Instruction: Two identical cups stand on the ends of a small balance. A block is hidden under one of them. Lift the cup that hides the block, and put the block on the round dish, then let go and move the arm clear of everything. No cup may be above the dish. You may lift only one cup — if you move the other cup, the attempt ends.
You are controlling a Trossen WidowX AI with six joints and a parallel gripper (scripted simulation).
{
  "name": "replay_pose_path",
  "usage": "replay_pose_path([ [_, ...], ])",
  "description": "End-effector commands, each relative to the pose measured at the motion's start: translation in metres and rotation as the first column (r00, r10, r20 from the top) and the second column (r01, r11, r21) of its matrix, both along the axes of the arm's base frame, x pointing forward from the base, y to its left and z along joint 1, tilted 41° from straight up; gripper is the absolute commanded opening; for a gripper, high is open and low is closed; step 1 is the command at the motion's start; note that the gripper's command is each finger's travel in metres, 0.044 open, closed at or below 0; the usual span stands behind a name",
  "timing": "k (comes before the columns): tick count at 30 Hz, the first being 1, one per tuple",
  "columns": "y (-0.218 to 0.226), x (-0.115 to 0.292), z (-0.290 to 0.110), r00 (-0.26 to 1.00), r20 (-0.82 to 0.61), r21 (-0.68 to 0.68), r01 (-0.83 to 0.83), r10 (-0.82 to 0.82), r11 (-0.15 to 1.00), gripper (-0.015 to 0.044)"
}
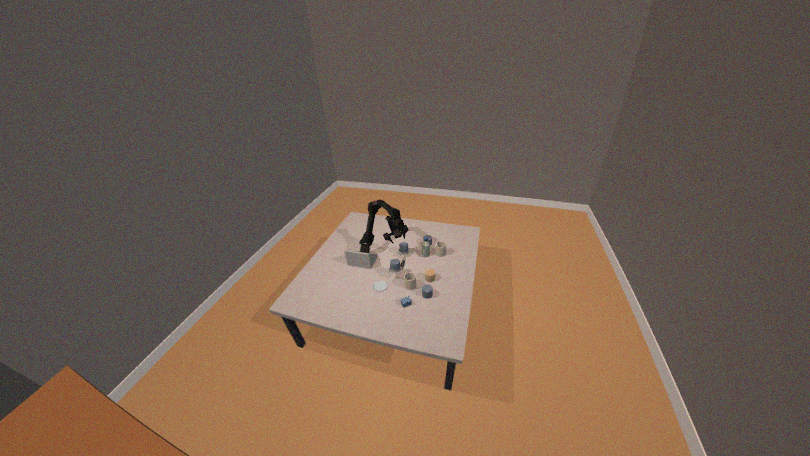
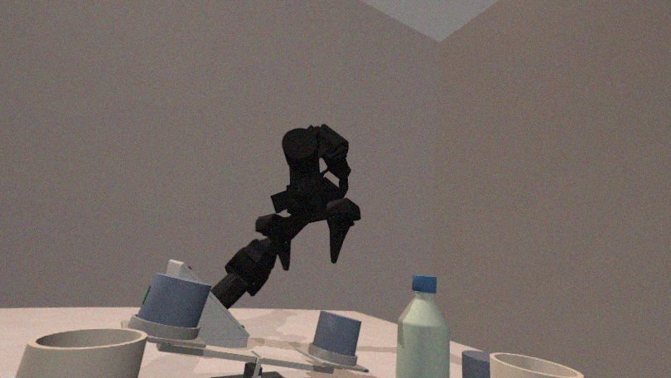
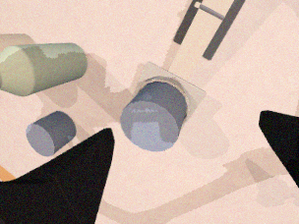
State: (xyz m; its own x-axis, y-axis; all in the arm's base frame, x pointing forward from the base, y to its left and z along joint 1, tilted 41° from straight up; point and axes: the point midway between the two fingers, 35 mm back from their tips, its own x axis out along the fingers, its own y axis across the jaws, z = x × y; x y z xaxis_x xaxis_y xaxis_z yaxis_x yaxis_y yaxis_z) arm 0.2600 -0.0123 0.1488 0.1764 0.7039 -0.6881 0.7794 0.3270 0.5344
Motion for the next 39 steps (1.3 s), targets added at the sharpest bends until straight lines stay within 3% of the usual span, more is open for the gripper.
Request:
replay_pose_path([
  [1,0.014,0.007,0.001,0.99,-0.127,0.0,0.056,-0.056,0.998,0.044],
  [16,0.072,0.022,0.007,0.821,-0.5,-0.105,0.26,-0.277,0.96,0.044],
  [39,0.092,0.023,-0.015,0.818,-0.502,-0.107,0.262,-0.279,0.959,0.044],
])
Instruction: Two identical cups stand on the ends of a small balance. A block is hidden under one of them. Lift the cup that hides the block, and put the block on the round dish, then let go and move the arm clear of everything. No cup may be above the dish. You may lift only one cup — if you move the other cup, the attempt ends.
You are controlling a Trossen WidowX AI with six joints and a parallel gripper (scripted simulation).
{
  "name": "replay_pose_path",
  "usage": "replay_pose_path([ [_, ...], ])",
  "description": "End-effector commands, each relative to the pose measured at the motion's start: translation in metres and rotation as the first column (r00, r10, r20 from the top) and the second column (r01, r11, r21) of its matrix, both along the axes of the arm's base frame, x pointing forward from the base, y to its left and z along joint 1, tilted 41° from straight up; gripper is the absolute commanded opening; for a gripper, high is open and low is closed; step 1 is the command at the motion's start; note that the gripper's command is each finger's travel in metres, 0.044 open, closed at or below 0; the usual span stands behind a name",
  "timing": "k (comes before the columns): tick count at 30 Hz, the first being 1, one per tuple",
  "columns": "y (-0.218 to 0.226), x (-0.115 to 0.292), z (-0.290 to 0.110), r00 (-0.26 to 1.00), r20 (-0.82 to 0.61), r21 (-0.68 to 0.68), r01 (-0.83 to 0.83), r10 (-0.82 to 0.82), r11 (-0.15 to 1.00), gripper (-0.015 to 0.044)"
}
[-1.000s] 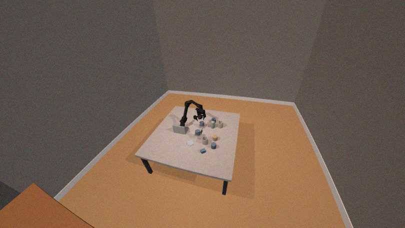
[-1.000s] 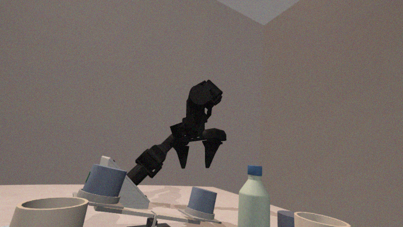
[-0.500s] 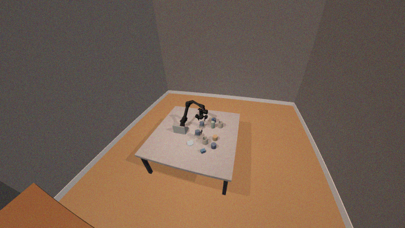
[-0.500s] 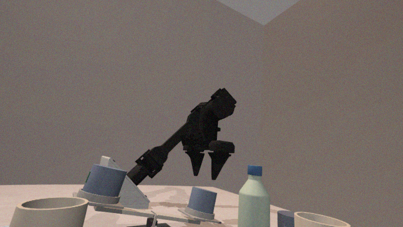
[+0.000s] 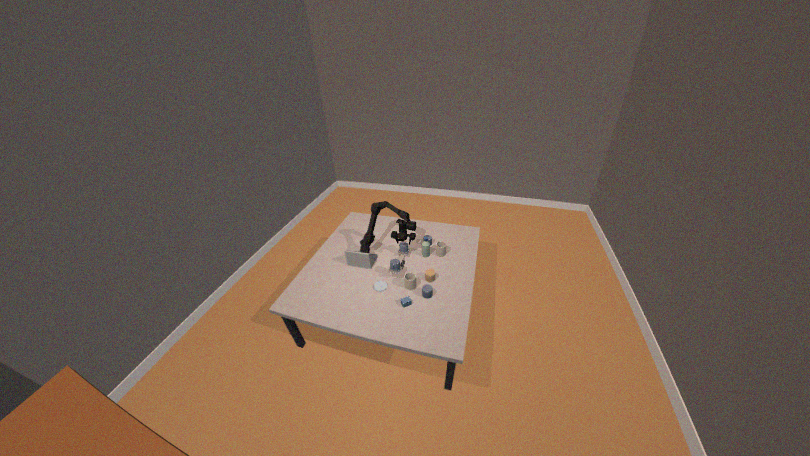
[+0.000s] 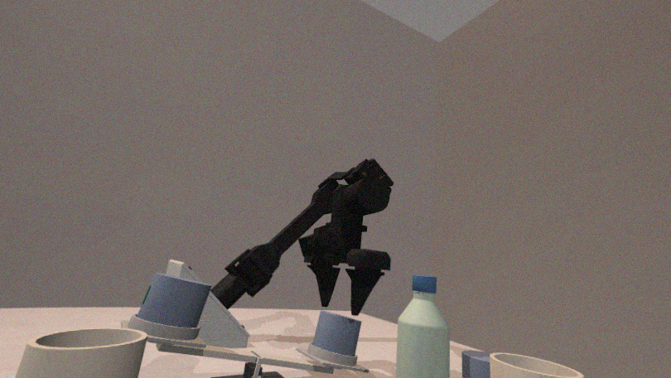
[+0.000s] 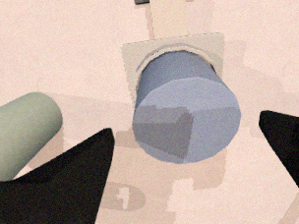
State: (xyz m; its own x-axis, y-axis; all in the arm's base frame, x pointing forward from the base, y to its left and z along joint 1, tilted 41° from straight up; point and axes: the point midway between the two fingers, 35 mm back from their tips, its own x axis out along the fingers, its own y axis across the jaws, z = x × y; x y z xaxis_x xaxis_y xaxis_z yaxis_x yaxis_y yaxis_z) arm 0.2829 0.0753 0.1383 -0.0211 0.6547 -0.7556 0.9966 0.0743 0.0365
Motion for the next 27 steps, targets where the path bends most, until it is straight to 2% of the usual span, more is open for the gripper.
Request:
replay_pose_path([
  [1,0.005,0.0,-0.006,1.0,-0.005,0.002,0.002,-0.002,1.0,0.044],
  [27,0.033,-0.002,-0.036,1.0,-0.004,0.005,0.002,-0.002,1.0,0.044],
])
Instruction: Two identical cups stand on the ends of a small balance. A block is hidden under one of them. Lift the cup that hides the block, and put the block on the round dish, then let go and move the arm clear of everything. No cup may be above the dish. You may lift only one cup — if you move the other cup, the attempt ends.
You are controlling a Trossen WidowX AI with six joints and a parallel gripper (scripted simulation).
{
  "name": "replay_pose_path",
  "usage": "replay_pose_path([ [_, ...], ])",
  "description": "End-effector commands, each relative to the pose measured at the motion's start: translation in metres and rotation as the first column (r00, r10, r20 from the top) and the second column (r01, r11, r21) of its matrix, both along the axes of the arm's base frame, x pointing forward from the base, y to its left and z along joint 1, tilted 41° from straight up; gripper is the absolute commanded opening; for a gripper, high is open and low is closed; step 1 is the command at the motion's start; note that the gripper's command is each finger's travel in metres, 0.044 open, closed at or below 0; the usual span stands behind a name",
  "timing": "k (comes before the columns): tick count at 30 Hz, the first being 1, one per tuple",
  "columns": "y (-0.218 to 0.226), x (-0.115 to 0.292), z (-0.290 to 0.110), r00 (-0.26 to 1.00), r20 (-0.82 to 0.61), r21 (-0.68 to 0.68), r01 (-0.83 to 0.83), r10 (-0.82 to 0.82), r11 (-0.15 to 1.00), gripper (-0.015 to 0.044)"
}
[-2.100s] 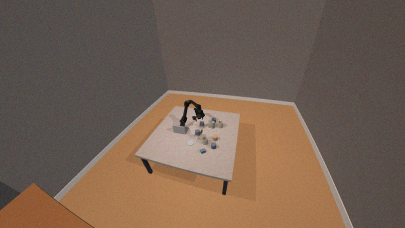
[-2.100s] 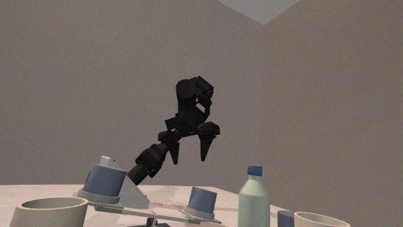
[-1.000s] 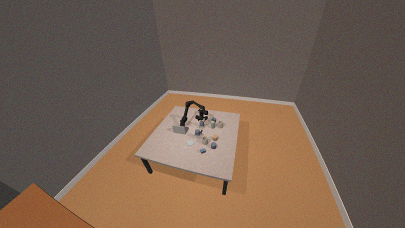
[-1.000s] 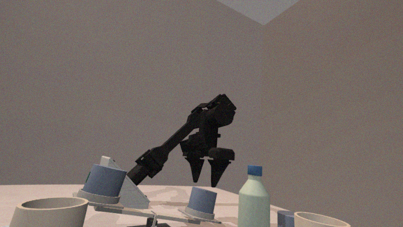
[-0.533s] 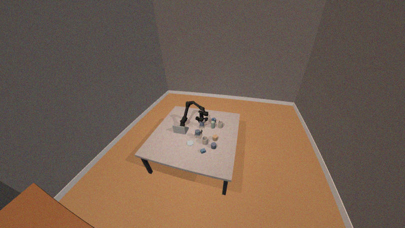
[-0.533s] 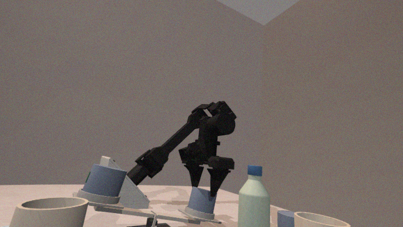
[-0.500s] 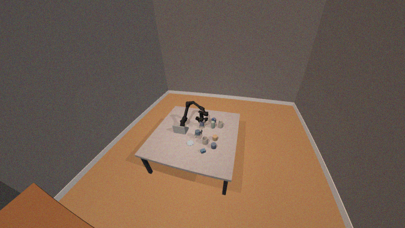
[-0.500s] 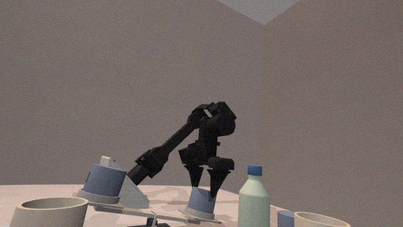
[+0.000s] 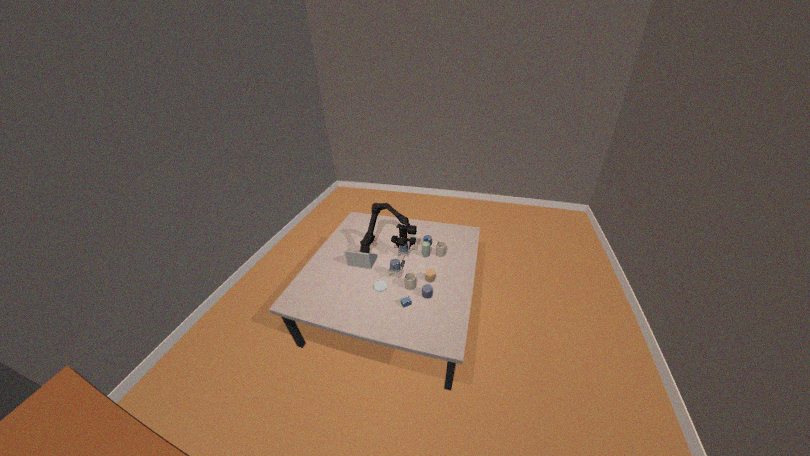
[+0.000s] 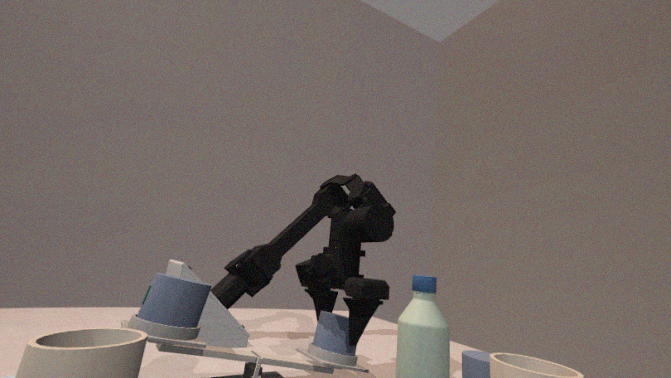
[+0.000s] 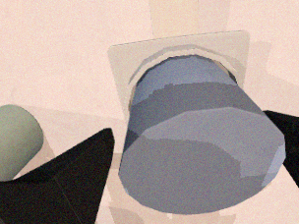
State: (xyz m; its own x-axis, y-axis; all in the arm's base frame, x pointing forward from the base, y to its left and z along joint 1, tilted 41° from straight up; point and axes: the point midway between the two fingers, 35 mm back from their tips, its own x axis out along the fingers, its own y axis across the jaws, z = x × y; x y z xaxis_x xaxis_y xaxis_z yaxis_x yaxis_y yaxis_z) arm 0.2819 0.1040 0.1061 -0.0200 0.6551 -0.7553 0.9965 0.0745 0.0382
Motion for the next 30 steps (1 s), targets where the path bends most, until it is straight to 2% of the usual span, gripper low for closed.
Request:
replay_pose_path([
  [1,0.005,-0.002,-0.005,1.0,-0.006,0.005,0.002,-0.002,1.0,0.044],
  [4,0.007,-0.002,-0.007,1.0,-0.006,0.005,0.002,-0.002,1.0,0.044],
  [8,0.007,-0.002,-0.007,1.0,-0.006,0.005,0.002,-0.002,1.0,0.0335],
  [14,0.007,-0.002,-0.007,1.0,-0.006,0.005,0.002,-0.002,1.0,0.0295],
  [25,0.0,0.001,0.0,1.0,-0.009,0.003,0.012,-0.012,1.0,0.0006],
  [30,-0.004,0.002,0.004,1.0,-0.011,0.002,0.018,-0.018,1.0,0.0],
])
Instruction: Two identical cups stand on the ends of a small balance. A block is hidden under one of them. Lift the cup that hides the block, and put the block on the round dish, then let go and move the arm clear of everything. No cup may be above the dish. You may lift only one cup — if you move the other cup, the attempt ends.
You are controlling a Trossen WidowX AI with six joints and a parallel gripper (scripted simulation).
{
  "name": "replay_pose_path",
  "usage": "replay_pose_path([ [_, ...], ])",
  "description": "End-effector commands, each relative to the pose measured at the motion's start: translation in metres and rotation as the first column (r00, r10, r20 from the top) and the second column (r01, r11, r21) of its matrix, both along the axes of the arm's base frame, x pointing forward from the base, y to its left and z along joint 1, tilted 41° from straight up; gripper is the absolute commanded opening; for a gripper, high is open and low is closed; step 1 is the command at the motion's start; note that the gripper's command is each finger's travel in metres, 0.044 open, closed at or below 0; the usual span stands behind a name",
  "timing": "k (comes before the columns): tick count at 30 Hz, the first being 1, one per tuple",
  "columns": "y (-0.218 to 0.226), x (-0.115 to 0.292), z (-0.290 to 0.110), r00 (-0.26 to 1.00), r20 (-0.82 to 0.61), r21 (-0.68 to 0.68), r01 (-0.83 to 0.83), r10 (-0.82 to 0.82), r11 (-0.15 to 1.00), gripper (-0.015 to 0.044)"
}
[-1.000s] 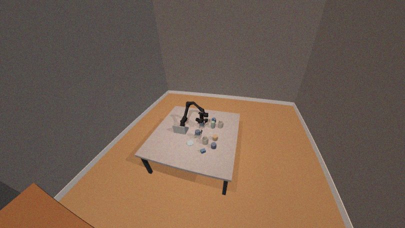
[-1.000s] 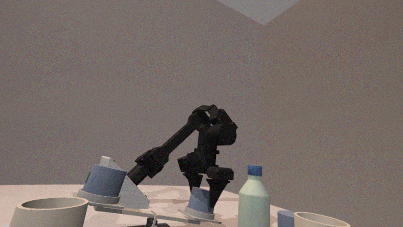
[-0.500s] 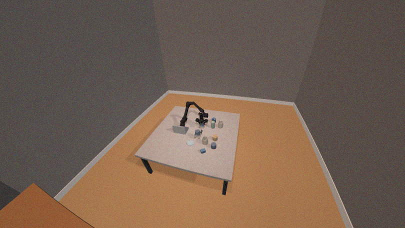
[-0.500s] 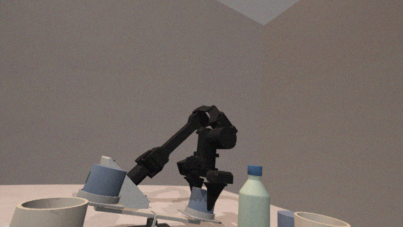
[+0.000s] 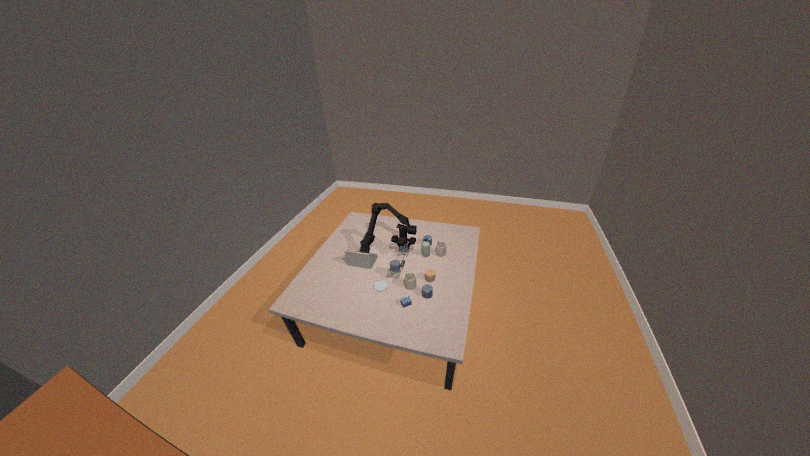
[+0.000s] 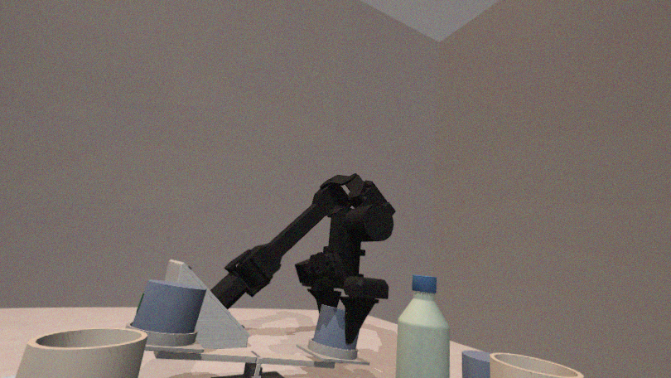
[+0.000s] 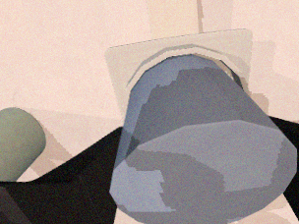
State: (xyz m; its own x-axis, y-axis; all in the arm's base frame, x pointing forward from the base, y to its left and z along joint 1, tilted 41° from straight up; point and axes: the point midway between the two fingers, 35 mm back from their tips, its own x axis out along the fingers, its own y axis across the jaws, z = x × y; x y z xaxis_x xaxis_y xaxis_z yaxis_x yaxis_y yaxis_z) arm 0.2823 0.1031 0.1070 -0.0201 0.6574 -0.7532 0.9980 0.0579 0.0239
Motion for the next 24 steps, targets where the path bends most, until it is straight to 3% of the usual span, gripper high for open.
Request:
replay_pose_path([
  [1,-0.004,0.002,0.004,1.0,0.003,-0.001,0.003,-0.003,1.0,0.0],
  [24,-0.024,0.006,0.026,0.999,-0.008,-0.005,0.032,-0.032,0.999,0.0],
])
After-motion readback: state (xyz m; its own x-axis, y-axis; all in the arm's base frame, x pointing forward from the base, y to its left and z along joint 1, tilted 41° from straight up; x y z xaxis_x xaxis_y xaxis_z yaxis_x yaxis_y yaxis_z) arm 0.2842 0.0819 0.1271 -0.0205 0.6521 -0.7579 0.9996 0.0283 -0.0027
